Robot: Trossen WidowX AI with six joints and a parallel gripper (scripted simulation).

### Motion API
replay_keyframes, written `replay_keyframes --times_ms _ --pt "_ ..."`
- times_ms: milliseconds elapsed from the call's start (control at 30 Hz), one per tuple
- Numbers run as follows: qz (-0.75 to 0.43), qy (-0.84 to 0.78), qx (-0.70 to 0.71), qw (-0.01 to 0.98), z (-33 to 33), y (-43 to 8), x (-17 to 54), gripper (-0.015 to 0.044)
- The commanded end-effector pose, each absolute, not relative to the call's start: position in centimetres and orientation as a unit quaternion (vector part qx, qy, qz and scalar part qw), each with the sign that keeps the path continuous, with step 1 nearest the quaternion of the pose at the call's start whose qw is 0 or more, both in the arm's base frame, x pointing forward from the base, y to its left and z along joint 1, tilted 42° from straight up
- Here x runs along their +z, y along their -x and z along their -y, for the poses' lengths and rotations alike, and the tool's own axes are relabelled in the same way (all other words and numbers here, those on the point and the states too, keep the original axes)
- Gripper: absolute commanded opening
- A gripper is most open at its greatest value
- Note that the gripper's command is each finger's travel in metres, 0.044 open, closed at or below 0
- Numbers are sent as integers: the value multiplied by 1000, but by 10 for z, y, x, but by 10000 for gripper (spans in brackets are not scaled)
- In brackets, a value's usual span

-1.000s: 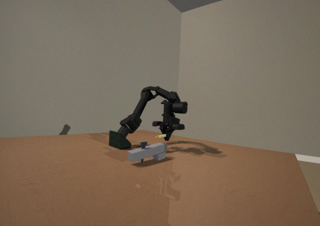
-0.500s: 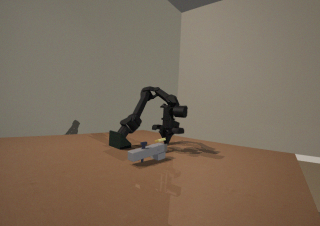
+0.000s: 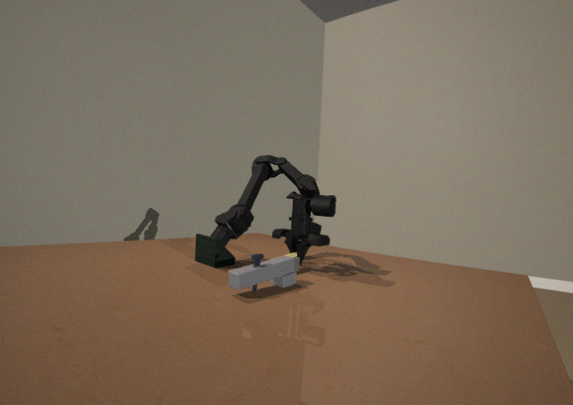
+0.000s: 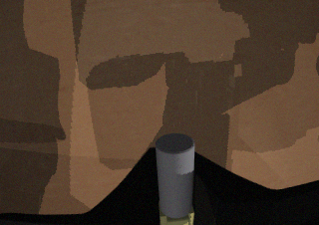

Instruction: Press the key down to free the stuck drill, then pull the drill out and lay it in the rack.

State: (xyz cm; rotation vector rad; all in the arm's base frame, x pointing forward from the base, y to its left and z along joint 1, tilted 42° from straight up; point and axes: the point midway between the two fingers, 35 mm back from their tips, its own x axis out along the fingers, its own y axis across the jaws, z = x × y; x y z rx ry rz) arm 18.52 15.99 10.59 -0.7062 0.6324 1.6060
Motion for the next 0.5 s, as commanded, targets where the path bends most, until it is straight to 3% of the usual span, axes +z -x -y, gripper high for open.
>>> replay_keyframes --times_ms 0,467 --pt "-273 304 692 595 -163 -184 101 0" --pt "-273 304 692 595 -167 -183 95 0"
